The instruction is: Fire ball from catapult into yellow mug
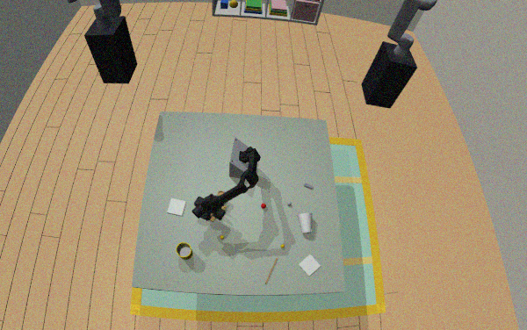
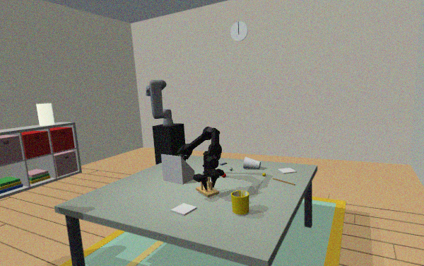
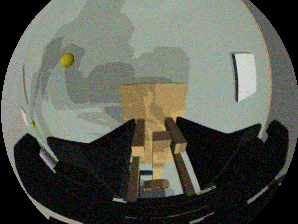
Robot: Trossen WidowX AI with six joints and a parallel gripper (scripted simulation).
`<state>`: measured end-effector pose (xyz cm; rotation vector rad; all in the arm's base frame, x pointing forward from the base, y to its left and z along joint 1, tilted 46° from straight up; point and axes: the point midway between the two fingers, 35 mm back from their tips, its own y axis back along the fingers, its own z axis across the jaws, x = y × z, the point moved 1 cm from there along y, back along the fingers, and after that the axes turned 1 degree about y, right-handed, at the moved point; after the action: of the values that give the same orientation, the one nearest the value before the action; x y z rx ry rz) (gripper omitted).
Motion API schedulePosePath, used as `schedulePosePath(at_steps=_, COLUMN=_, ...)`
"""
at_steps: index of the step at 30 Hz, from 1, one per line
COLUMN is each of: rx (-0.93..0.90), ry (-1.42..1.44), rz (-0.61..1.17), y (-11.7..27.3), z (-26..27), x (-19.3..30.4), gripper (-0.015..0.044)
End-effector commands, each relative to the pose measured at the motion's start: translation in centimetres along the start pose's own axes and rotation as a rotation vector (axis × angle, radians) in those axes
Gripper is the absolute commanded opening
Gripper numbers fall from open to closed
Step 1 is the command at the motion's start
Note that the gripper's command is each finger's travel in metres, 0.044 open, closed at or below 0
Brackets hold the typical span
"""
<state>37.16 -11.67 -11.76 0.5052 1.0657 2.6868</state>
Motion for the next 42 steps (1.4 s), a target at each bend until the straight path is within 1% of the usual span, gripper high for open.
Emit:
schedulePosePath(at_steps=1, rx=0.006, ry=0.006, rz=-0.035, y=3.8, z=-0.3, x=-0.4, gripper=0.0)
schedulePosePath(at_steps=7, rx=0.004, ry=0.002, rz=-0.035, y=3.5, z=-0.3, x=-0.5, gripper=0.0)
schedulePosePath(at_steps=36, rx=0.0, ry=-0.001, rz=-0.034, y=-1.2, z=-0.3, x=-0.7, gripper=0.0)
schedulePosePath(at_steps=42, rx=0.004, ry=0.008, rz=-0.028, y=-1.0, z=-0.1, x=-0.6, gripper=0.0)
